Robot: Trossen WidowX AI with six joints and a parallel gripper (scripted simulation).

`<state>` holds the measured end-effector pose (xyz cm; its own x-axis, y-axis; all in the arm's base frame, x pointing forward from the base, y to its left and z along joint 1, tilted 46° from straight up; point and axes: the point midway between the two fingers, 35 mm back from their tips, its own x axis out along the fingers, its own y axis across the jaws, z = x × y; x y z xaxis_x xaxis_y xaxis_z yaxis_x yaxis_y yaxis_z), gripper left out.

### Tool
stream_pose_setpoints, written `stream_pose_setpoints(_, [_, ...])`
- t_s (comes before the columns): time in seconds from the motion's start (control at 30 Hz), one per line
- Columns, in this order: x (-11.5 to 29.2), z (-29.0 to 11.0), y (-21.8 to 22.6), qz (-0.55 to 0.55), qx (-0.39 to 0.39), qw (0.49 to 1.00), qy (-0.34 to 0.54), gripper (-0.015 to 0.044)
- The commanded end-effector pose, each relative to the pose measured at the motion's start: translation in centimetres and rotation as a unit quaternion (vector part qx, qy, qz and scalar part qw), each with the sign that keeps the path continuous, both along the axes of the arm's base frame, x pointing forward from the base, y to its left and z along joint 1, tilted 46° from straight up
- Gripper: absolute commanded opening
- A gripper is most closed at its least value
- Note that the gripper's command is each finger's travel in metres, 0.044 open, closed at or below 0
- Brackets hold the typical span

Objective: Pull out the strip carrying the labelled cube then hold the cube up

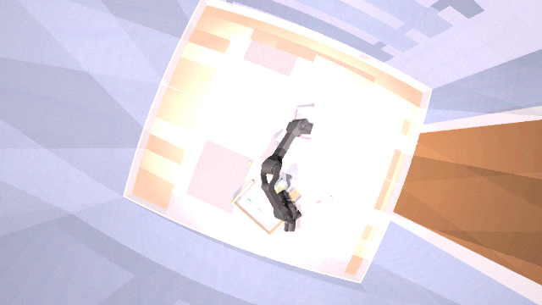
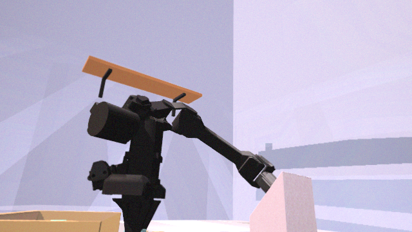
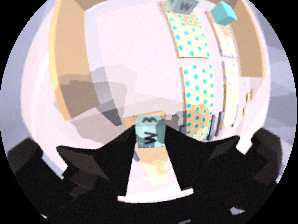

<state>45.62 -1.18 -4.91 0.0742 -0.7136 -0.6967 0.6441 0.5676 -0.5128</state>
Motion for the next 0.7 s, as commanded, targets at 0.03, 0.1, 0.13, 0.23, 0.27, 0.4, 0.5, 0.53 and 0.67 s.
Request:
stream_pose_setpoints(0.03, [0.0,0.0,0.0,-0.001,0.0,1.0,0.0,0.0118])
stream_pose_setpoints(0.1, [0.0,0.0,0.0,-0.001,0.0,1.0,0.0,0.0105])
stream_pose_setpoints(0.13, [0.0,0.0,0.0,-0.001,0.0,1.0,0.0,0.0079])
stream_pose_setpoints(0.23, [-0.2,0.1,0.1,0.0,0.0,1.0,0.0,0.0])
stream_pose_setpoints(0.27, [-0.5,0.3,0.2,0.0,0.0,1.0,0.0,0.0])
stream_pose_setpoints(0.4, [-1.8,0.9,0.9,0.0,0.0,1.0,0.001,0.0])
stream_pose_setpoints(0.5, [-2.8,1.4,1.4,0.0,0.0,1.0,0.002,0.0])
stream_pose_setpoints(0.53, [-3.2,1.5,1.5,0.0,0.0,1.0,0.002,0.0])
stream_pose_setpoints(0.67, [-4.6,2.1,2.1,0.001,-0.001,1.0,0.003,0.0])
